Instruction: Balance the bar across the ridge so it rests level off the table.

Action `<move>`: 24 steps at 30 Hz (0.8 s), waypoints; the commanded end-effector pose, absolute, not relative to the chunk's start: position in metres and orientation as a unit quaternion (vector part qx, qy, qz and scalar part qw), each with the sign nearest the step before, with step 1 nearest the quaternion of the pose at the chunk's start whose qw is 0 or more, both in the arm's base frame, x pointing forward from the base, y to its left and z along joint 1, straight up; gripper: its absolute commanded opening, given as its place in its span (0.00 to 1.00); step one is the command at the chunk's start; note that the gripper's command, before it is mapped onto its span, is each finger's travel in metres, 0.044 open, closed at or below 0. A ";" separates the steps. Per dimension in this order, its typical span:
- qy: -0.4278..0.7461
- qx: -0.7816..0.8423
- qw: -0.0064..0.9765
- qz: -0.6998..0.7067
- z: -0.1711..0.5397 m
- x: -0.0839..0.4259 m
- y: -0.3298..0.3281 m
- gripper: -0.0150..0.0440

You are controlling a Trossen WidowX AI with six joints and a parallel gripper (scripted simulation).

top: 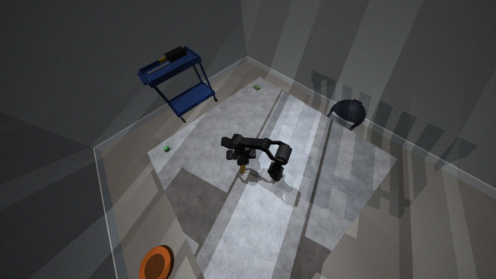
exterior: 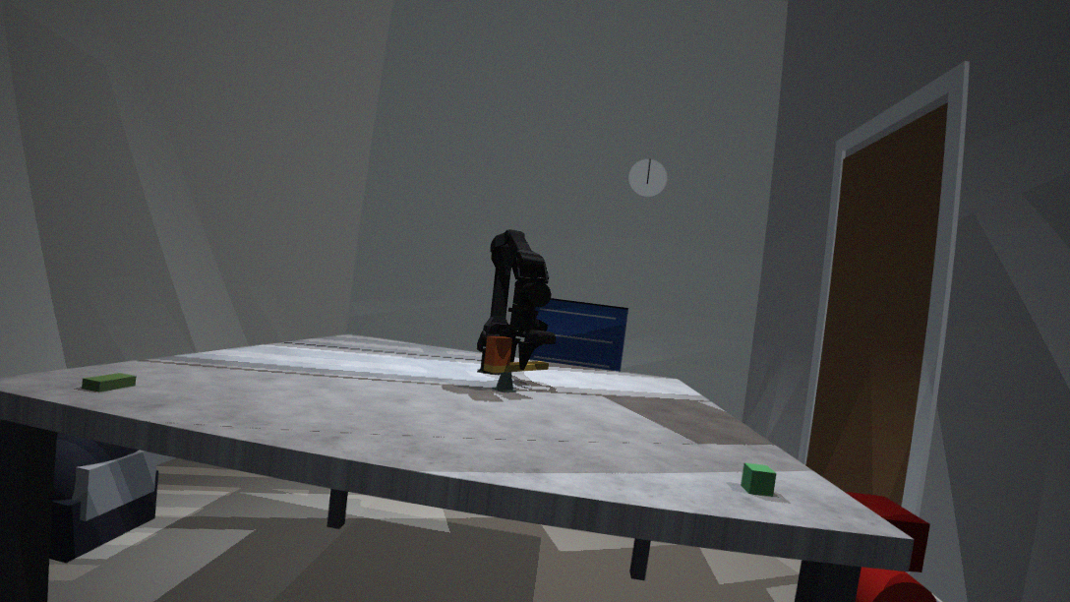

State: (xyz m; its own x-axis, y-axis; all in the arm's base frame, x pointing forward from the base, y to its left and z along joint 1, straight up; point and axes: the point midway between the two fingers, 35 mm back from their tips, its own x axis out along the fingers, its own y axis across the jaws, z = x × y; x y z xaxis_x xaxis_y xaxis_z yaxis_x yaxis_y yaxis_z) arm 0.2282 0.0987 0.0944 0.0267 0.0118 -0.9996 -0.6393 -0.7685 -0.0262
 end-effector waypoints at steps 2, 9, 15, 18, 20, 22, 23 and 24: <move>0.233 -0.672 0.247 0.658 0.094 0.228 0.099 0.57; 0.233 -0.672 0.247 0.658 0.094 0.228 0.099 0.75; 0.233 -0.672 0.247 0.658 0.094 0.228 0.099 1.00; 0.233 -0.672 0.247 0.658 0.096 0.228 0.099 1.00; 0.233 -0.672 0.248 0.657 0.113 0.231 0.100 1.00; 0.233 -0.672 0.248 0.657 0.138 0.232 0.100 1.00; 0.233 -0.672 0.248 0.657 0.151 0.232 0.100 1.00; 0.233 -0.672 0.248 0.657 0.163 0.231 0.100 1.00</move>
